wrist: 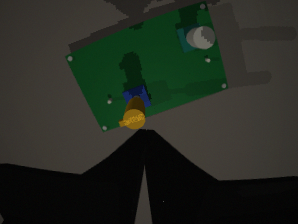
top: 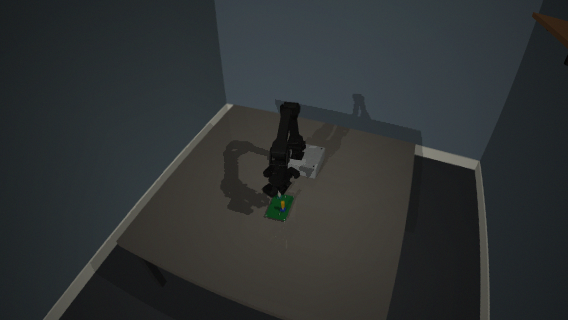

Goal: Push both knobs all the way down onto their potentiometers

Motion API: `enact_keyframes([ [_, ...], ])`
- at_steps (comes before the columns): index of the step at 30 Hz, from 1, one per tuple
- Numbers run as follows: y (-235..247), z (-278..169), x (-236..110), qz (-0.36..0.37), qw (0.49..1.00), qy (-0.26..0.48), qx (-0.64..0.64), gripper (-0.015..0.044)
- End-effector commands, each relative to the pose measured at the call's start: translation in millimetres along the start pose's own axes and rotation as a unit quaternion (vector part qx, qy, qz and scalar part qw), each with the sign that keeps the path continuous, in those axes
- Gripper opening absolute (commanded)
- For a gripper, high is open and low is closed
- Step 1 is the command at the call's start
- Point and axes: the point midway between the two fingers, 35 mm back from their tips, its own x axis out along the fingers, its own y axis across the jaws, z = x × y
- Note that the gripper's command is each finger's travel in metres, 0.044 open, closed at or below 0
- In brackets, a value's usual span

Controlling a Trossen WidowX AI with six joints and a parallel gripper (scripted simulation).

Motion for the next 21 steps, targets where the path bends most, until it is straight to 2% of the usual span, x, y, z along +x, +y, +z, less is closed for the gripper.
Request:
enact_keyframes([
  [1, 2.8, -2.1, 0.0, -0.001, 0.997, -0.005, 0.076, 0.0],
  [14, 8.4, -9.6, -3.9, 0.001, 0.955, -0.01, 0.295, 0.0],
  [21, 8.7, -10.0, -4.1, 0.001, 0.952, -0.011, 0.307, 0.0],
])
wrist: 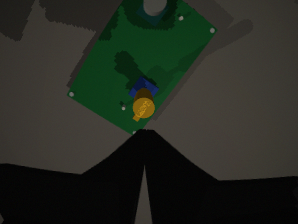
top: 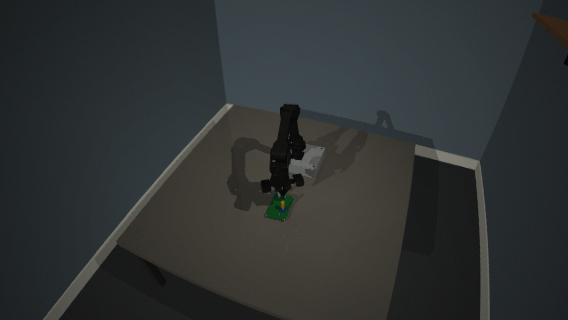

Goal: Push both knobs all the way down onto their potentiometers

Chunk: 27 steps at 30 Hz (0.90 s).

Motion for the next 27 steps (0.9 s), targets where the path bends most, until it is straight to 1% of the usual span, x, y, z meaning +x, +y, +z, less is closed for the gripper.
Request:
enact_keyframes([
  [1, 1, 0, 3, 0.002, 1.0, -0.003, 0.012, 0.0],
  [4, 1, 0, 21, 0.002, 1.0, -0.003, 0.012, 0.0],
  [12, 1, 0, 22, 0.002, 1.0, -0.003, 0.012, 0.0],
  [27, 1, 0, 42, 0.002, 1.0, -0.003, 0.012, 0.0],
])
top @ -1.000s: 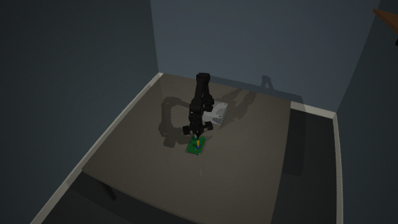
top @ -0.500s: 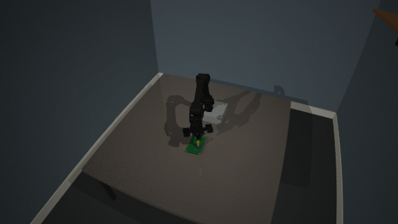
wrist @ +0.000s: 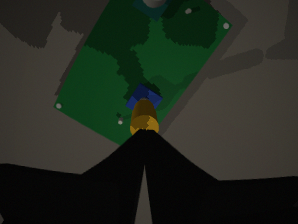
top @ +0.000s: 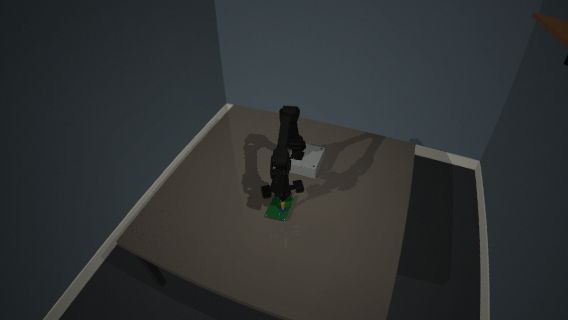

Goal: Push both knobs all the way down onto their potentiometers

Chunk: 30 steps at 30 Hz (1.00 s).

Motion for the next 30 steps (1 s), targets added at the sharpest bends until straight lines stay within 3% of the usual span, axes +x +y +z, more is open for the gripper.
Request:
enact_keyframes([
  [1, 0.7, 0.7, 4.9, 0.002, 1.0, -0.003, 0.002, 0.0],
  [30, 0.7, 0.7, 9.3, 0.002, 1.0, -0.003, 0.002, 0.0],
])
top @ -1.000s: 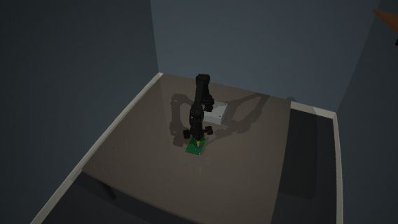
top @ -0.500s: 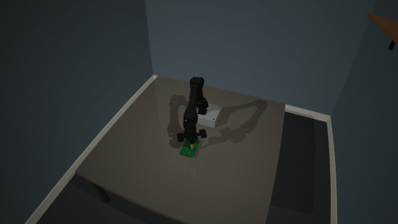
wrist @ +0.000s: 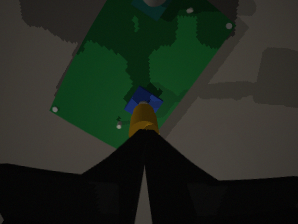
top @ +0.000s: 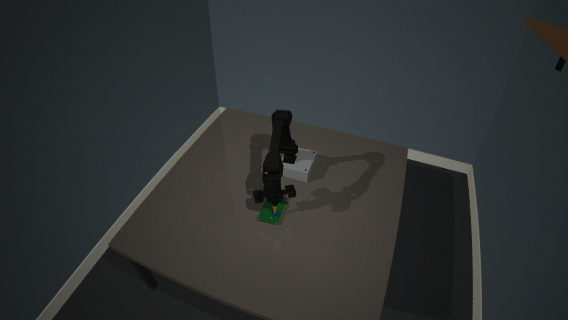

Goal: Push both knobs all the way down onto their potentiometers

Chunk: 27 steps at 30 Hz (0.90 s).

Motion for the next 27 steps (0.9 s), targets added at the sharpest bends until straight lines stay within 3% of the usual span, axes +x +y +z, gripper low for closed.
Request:
enact_keyframes([
  [1, 0.9, 0.3, 1.8, 0.003, 1.0, -0.001, 0.001, 0.0],
  [27, 0.9, 0.3, 5.4, 0.003, 1.0, -0.001, 0.001, 0.0],
])
